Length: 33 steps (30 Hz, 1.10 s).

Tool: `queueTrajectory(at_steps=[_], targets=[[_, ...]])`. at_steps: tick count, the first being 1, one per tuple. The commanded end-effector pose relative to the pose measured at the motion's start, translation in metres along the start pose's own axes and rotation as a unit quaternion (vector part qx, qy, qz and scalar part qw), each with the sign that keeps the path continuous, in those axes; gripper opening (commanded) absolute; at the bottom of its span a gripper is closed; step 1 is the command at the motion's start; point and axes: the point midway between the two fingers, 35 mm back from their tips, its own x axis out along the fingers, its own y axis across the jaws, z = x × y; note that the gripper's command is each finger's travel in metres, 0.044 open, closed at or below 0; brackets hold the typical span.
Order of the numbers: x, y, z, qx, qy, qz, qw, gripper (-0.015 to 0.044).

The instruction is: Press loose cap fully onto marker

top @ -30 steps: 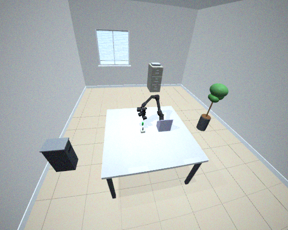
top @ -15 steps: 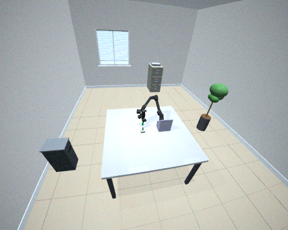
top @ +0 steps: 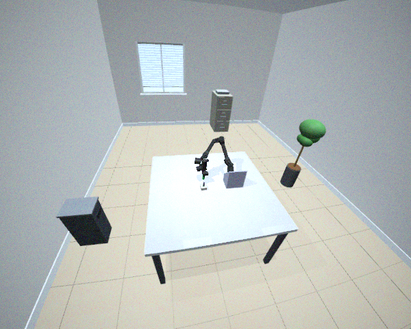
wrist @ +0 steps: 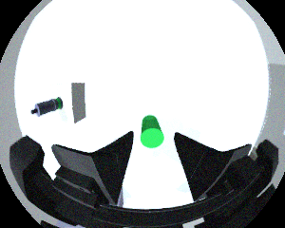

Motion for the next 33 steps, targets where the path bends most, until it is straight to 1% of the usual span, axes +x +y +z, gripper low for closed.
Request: queueTrajectory(at_steps=[1, 19, 22, 32, 33], targets=[[0.008, 0.002, -0.002, -0.005, 0.002, 0.002, 1.000, 0.0242], [0.034, 0.002, -0.004, -0.005, 0.002, 0.001, 1.000, 0.0242], [0.034, 0.002, -0.003, -0.005, 0.002, 0.001, 1.000, 0.0163], [0.034, 0.002, -0.004, -0.005, 0.002, 0.001, 1.000, 0.0096], [0.033, 0.002, -0.003, -0.005, 0.002, 0.001, 1.000, 0.0070]])
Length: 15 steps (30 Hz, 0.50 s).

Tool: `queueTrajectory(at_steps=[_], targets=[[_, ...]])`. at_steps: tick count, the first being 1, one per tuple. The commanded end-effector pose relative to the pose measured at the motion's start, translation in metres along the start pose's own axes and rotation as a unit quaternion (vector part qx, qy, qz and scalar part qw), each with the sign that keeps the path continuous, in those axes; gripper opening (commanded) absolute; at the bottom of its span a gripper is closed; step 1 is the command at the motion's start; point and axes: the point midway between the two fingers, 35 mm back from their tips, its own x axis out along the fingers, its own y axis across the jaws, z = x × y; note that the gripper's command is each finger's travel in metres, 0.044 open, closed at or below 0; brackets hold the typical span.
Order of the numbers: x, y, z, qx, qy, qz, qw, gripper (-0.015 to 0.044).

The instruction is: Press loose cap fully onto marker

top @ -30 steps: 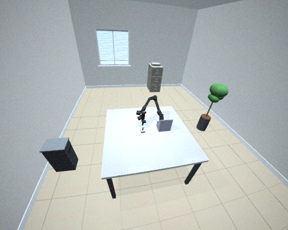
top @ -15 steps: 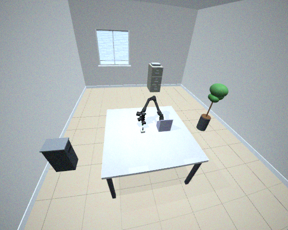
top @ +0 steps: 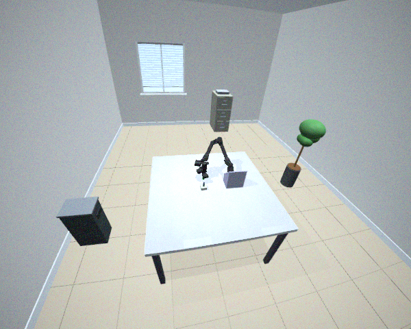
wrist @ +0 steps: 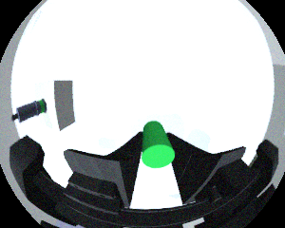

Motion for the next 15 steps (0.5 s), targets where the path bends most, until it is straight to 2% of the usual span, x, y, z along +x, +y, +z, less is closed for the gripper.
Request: queueTrajectory(at_steps=[1, 3, 15], targets=[[-0.001, 0.000, 0.000, -0.002, 0.000, 0.001, 1.000, 0.0044], [-0.006, 0.000, 0.000, -0.002, 0.000, 0.001, 1.000, 0.0000], [-0.037, 0.001, 0.002, -0.002, 0.000, 0.003, 1.000, 0.0000]])
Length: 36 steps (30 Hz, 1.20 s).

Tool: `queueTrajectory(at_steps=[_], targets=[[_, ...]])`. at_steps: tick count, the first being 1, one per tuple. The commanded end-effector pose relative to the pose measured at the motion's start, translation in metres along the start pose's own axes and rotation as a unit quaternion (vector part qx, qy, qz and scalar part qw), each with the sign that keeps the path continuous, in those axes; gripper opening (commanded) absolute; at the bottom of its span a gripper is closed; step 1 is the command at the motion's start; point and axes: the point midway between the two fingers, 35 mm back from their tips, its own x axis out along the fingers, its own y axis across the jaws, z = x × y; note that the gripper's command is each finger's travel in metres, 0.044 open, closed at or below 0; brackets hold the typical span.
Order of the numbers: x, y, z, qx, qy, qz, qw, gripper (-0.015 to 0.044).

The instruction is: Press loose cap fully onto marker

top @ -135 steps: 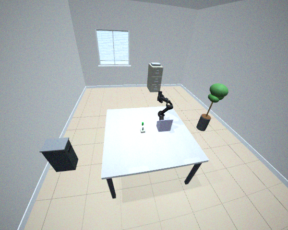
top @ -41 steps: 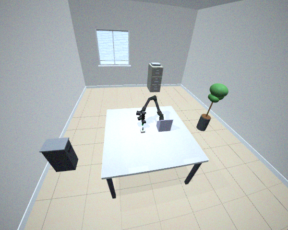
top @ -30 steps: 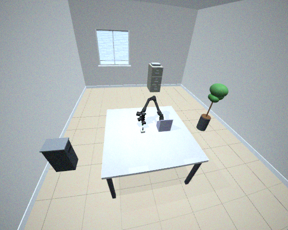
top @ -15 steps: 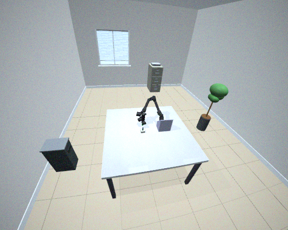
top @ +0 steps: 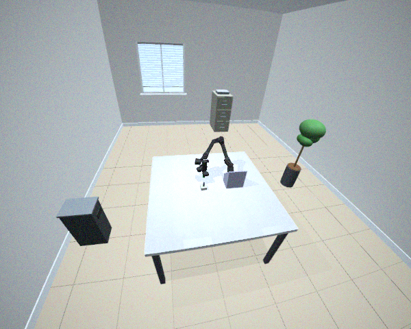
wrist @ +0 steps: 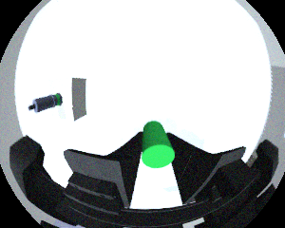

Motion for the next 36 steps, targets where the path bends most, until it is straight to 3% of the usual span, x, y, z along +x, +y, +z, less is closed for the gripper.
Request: queueTrajectory(at_steps=[1, 14, 36], targets=[[-0.013, -0.002, 0.003, 0.005, -0.004, -0.003, 1.000, 0.0000], [-0.034, 0.002, 0.004, 0.005, -0.005, -0.001, 1.000, 0.0000], [-0.058, 0.074, 0.034, 0.003, -0.010, 0.016, 1.000, 0.0000]])
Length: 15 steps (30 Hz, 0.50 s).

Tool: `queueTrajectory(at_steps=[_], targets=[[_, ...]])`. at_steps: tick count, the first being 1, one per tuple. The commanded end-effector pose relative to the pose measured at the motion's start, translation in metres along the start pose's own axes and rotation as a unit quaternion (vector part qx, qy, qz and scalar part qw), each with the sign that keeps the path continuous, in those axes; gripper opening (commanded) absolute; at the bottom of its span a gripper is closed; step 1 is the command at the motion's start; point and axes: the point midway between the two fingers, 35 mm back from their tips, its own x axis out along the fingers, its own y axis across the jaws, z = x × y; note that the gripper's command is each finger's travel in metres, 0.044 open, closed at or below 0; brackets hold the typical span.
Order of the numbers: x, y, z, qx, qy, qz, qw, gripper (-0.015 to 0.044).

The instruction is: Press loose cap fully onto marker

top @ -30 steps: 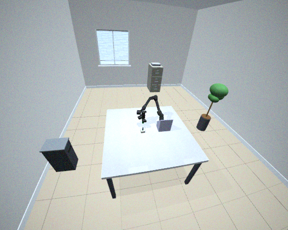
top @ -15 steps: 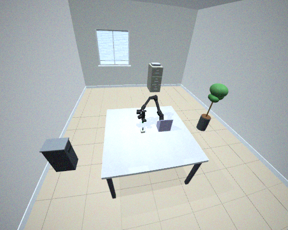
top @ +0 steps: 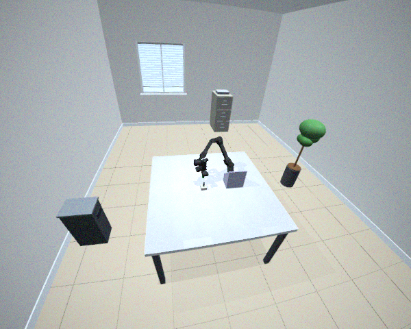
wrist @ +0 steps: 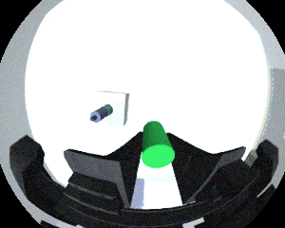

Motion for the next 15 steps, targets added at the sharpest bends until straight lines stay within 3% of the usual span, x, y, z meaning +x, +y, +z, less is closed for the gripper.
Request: queueTrajectory(at_steps=[1, 15], targets=[[-0.006, 0.014, 0.007, 0.004, -0.002, 0.002, 1.000, 0.0000], [-0.021, 0.063, 0.014, 0.005, 0.001, -0.005, 1.000, 0.0000]])
